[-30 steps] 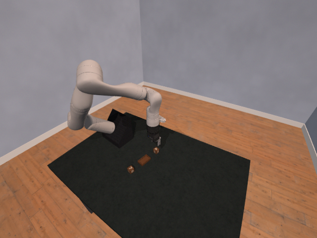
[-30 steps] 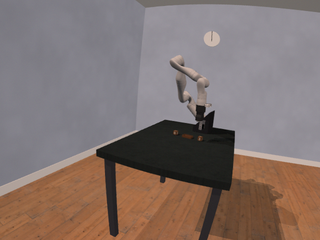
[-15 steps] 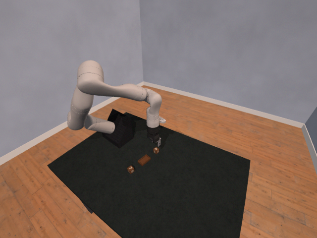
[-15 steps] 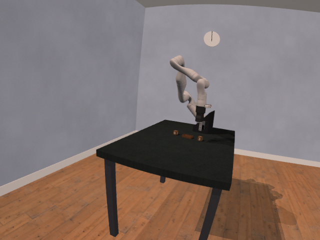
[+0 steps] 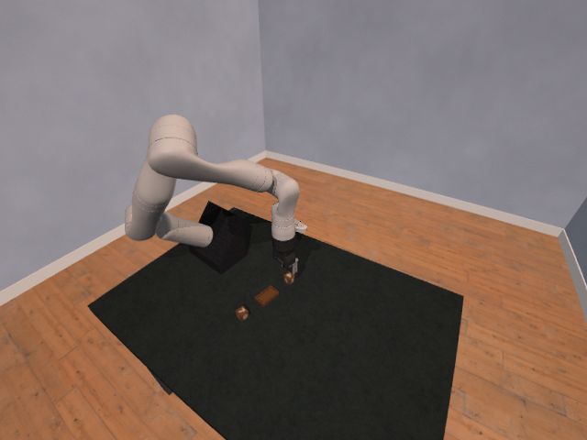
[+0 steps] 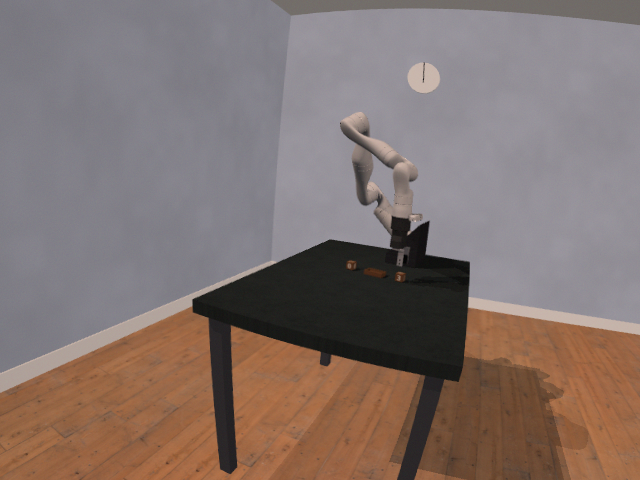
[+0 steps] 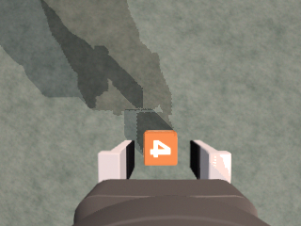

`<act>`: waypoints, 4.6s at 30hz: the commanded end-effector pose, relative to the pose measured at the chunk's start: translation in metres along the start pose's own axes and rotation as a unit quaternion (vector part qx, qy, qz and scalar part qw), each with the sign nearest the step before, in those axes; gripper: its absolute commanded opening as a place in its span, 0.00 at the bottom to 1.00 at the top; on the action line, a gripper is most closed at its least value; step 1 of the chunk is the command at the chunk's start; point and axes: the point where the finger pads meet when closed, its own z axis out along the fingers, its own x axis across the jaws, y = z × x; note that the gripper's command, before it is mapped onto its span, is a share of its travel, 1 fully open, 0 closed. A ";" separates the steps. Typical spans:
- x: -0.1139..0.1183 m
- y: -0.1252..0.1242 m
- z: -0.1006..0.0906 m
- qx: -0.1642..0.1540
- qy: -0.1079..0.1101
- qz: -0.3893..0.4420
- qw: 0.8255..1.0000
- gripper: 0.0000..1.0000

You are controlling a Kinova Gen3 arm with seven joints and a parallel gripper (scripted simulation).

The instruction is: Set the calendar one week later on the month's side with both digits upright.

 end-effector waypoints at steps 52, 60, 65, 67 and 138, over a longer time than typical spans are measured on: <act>-0.001 0.001 0.026 -0.001 -0.001 -0.001 1.000 0.90; -0.001 0.001 0.026 -0.001 -0.001 -0.001 1.000 0.90; -0.001 0.001 0.026 -0.001 -0.001 -0.001 1.000 0.90; -0.001 0.001 0.026 -0.001 -0.001 -0.001 1.000 0.90; -0.001 0.000 0.048 -0.001 -0.001 -0.001 1.000 0.90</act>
